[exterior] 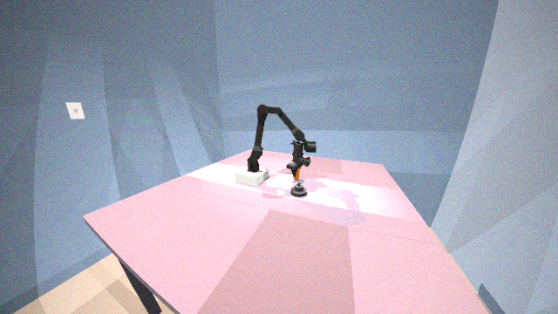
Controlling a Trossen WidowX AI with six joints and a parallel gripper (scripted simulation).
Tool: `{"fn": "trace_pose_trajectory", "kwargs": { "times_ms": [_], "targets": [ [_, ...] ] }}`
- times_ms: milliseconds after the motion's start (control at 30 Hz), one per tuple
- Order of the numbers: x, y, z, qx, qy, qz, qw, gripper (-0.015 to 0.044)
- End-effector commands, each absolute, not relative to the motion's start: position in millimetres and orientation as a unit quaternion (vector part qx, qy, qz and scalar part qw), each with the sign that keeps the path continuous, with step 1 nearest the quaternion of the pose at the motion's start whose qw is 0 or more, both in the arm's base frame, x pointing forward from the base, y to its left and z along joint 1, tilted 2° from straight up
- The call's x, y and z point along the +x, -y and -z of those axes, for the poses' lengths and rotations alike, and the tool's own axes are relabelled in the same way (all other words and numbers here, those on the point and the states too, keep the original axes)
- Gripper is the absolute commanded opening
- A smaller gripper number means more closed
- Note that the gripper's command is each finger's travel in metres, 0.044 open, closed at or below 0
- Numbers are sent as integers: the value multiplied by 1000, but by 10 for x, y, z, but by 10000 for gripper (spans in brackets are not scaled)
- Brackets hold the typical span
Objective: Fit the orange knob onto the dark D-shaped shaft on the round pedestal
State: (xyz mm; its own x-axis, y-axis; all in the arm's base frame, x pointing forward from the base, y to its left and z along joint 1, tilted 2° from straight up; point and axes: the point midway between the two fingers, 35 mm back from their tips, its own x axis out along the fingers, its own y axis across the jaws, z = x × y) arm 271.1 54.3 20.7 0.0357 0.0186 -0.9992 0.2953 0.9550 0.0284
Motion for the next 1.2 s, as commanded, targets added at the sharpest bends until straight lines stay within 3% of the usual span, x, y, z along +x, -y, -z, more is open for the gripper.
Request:
{"fn": "trace_pose_trajectory", "kwargs": {
  "times_ms": [0, 533, 1167],
  "targets": [
    [2792, -554, -478, 119, -676, 96, 721, 0],
    [2623, -517, -1470, 118, -677, 96, 720, 0],
    [2764, -208, -1379, 129, -676, 108, 717, 0]
  ]
}}
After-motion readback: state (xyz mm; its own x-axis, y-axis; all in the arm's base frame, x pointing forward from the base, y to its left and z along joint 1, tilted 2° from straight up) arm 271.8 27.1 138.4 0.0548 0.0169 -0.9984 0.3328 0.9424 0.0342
